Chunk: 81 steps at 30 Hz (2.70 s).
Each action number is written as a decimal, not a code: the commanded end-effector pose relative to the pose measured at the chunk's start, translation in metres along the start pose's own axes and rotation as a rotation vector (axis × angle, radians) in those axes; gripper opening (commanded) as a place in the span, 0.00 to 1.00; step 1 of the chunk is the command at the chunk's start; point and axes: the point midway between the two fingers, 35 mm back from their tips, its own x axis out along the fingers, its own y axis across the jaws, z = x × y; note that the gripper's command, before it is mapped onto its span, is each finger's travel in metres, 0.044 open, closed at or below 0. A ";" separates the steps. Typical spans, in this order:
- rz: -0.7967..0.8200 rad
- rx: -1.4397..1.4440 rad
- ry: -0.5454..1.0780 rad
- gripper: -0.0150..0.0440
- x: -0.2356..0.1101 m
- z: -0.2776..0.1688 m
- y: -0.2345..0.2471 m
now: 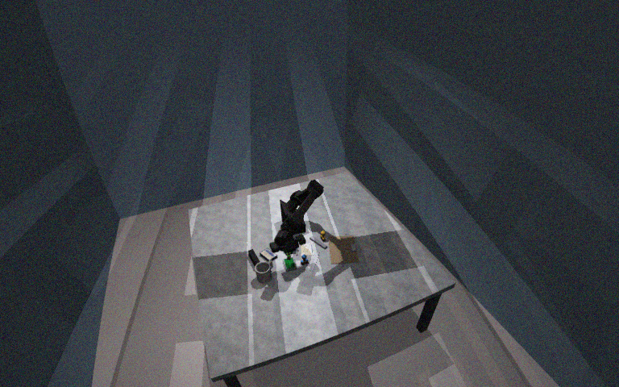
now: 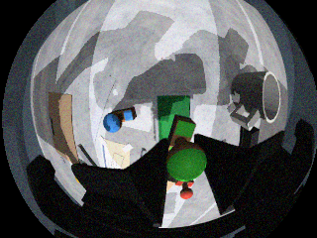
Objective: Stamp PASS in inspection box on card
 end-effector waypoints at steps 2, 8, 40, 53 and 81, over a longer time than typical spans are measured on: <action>-0.002 0.004 0.003 0.25 0.004 -0.001 -0.001; -0.002 0.004 0.003 0.25 0.008 -0.001 -0.001; -0.001 0.003 0.003 0.25 0.029 -0.001 0.000; -0.001 0.000 0.003 0.25 0.038 -0.001 0.000; 0.001 -0.009 0.003 0.25 0.050 -0.002 0.001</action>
